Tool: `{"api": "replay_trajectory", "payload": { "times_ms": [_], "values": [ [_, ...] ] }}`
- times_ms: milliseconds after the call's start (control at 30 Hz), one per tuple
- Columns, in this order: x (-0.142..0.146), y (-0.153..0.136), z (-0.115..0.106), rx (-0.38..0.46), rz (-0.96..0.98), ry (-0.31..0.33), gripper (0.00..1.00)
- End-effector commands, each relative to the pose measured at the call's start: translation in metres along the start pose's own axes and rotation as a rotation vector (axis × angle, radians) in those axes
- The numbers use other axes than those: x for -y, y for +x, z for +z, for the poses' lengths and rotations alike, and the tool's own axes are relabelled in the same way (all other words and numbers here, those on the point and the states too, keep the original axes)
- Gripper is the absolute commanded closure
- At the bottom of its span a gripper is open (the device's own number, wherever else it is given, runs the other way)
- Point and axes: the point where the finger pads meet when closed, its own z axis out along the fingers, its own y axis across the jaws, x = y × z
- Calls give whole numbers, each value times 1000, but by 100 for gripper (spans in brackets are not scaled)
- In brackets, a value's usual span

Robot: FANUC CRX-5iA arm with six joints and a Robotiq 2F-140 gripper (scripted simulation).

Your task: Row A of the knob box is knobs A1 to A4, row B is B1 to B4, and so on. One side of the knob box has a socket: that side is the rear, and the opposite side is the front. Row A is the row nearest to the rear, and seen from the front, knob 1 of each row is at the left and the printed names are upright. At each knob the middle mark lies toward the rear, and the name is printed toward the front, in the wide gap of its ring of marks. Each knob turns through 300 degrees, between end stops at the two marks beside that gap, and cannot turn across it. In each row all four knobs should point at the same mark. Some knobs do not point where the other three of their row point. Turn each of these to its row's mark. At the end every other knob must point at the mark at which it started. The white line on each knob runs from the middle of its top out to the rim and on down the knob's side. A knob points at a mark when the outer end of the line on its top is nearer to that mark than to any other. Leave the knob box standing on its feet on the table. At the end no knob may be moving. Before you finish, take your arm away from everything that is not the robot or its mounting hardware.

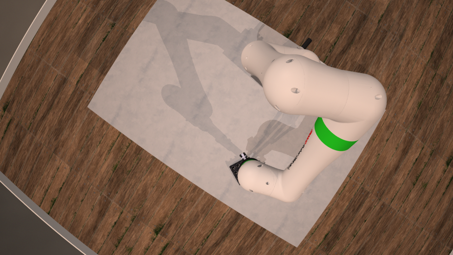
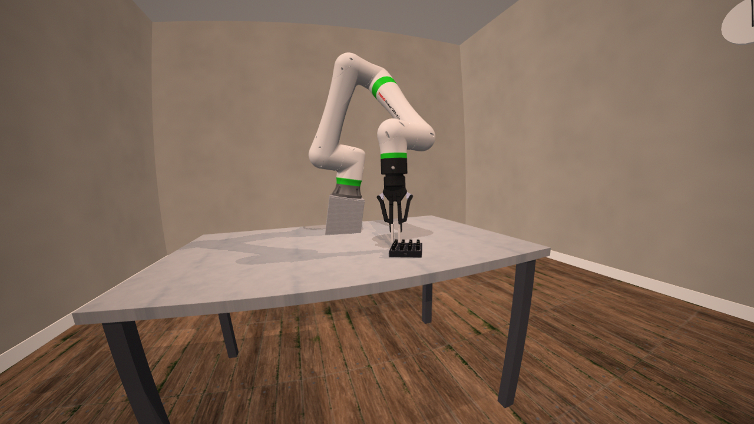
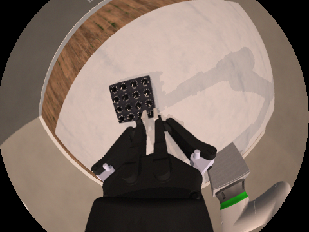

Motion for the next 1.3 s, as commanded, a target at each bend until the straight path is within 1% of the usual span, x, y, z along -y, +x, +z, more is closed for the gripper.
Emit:
{"api": "replay_trajectory", "payload": {
  "times_ms": [0,300,467,1067,1167,1267],
  "values": [
    [0,0,-5,0,0,0,88],
    [0,0,-30,0,0,0,88],
    [0,0,-34,0,0,0,88],
    [0,0,-36,0,5,0,88],
    [0,0,-36,0,39,0,88],
    [0,0,-36,0,119,0,88]
  ]
}}
